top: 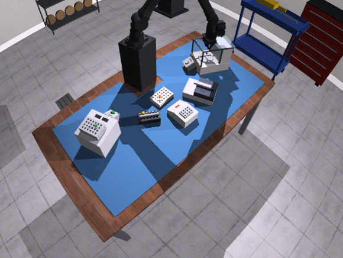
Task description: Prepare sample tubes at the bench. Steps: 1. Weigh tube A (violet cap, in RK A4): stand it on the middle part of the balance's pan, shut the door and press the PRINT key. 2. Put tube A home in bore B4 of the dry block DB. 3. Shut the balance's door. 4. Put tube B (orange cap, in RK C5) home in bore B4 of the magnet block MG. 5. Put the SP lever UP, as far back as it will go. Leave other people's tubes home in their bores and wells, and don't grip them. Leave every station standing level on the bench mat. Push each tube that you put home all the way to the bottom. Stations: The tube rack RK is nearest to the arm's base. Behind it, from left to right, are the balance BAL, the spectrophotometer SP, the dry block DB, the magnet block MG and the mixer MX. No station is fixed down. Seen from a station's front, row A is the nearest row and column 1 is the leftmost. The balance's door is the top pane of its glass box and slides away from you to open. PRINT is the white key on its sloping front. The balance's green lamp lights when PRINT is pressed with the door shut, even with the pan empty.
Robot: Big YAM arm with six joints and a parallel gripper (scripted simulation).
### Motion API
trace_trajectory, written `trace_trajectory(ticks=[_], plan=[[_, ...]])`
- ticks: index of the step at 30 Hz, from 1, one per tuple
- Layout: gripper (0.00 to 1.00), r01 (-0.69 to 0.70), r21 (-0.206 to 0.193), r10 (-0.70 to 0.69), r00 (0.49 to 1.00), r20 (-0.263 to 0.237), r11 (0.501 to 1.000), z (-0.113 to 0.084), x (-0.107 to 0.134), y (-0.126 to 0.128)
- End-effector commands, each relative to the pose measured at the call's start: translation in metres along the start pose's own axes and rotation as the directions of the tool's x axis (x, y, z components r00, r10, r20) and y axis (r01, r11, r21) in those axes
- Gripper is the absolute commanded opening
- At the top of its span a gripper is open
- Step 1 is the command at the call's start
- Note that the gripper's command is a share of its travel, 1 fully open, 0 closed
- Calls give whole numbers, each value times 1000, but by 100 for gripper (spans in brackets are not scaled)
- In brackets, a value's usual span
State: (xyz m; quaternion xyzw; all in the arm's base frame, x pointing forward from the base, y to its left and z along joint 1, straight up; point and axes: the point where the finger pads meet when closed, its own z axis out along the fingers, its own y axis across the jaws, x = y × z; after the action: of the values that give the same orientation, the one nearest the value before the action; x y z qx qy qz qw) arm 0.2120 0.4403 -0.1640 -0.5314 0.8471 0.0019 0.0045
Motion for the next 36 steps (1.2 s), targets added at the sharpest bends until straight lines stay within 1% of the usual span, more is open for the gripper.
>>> trace_trajectory(ticks=[1,6,8,9,20,21,23,25,26,28,29,32,36], plan=[[36,-2,-3,2,1000,24,1000,9,-17,-4],[36,-2,-3,2,1000,23,1000,18,-16,-4],[36,-2,-3,2,1000,23,1000,18,-16,-4],[36,-2,-3,2,1000,17,1000,19,-15,-4],[36,-2,-3,2,1000,21,1000,39,-15,-4],[36,-2,-3,2,1000,21,1000,39,-15,-4],[36,-1,-3,1,1000,2,1000,40,-8,-4],[36,-1,-3,1,1000,2,1000,40,-8,-4],[36,0,-1,0,1000,13,1000,32,-8,-1],[36,0,-1,0,1000,13,1000,32,-8,-1],[36,0,-3,0,1000,7,1000,41,-9,-3],[36,0,-3,0,1000,18,1000,42,-13,-4],[36,0,-3,0,1000,19,1000,43,-14,-4]])
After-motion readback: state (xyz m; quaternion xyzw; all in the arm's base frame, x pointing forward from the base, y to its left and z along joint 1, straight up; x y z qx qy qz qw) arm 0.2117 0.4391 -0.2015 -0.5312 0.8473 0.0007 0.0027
